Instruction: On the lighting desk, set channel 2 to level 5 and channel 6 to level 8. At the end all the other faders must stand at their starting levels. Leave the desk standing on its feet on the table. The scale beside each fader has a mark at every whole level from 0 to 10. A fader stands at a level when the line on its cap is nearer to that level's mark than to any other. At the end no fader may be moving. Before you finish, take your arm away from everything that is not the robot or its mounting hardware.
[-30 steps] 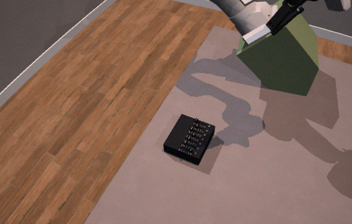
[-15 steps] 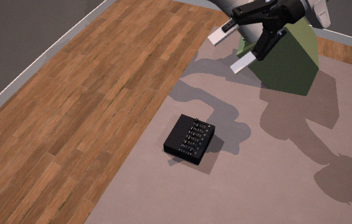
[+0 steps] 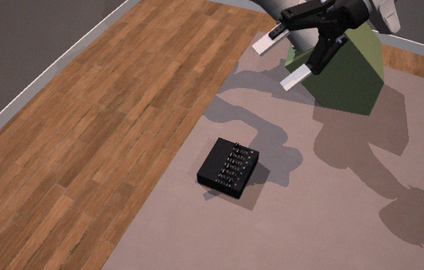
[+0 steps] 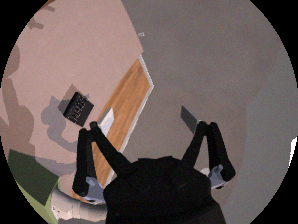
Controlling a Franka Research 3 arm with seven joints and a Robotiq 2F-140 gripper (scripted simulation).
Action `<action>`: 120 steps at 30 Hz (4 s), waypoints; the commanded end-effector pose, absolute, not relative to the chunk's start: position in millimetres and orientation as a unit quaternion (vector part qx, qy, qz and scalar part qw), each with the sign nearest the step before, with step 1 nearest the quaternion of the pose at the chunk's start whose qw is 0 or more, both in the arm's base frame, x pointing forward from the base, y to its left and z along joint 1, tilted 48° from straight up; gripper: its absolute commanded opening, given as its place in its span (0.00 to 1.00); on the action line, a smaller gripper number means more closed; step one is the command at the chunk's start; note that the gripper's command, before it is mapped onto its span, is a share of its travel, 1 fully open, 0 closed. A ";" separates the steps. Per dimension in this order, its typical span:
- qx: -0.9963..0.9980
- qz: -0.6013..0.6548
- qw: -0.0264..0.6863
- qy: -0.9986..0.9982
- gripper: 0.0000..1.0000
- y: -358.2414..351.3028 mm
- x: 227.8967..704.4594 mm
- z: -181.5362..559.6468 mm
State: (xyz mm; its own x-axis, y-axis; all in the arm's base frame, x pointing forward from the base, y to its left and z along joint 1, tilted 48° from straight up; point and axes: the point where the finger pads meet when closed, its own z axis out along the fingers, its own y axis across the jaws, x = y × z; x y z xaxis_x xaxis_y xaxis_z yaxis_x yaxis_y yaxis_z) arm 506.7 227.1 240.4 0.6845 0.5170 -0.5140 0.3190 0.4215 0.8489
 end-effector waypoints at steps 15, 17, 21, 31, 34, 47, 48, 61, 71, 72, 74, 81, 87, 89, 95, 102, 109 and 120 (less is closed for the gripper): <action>0.608 0.066 0.704 0.361 1.00 167.7 524.9 222.3; 0.608 0.066 0.704 0.361 1.00 167.7 524.9 222.3; 0.608 0.066 0.704 0.361 1.00 167.7 524.9 222.3; 0.677 0.060 0.659 0.322 1.00 109.5 532.9 202.5; 0.677 0.060 0.659 0.322 1.00 109.5 532.9 202.5; 0.677 0.060 0.659 0.322 1.00 109.5 532.9 202.5; 0.677 0.060 0.659 0.322 1.00 109.5 532.9 202.5; 0.739 0.057 0.613 0.274 1.00 57.9 532.8 182.3; 0.792 0.055 0.567 0.221 1.00 14.7 527.2 162.9; 0.792 0.055 0.567 0.221 1.00 14.7 527.2 162.9; 0.792 0.055 0.567 0.221 1.00 14.7 527.2 162.9; 0.792 0.055 0.567 0.221 1.00 14.7 527.2 162.9; 0.834 0.055 0.523 0.168 1.00 -19.5 518.8 145.5; 0.865 0.057 0.485 0.118 1.00 -45.4 509.6 131.1; 0.915 0.062 0.399 -0.002 1.00 -90.7 486.5 102.1; 0.915 0.062 0.398 -0.003 1.00 -90.9 486.3 101.9; 0.915 0.062 0.398 -0.003 1.00 -90.9 486.3 101.9; 0.915 0.062 0.398 -0.003 1.00 -90.9 486.3 101.9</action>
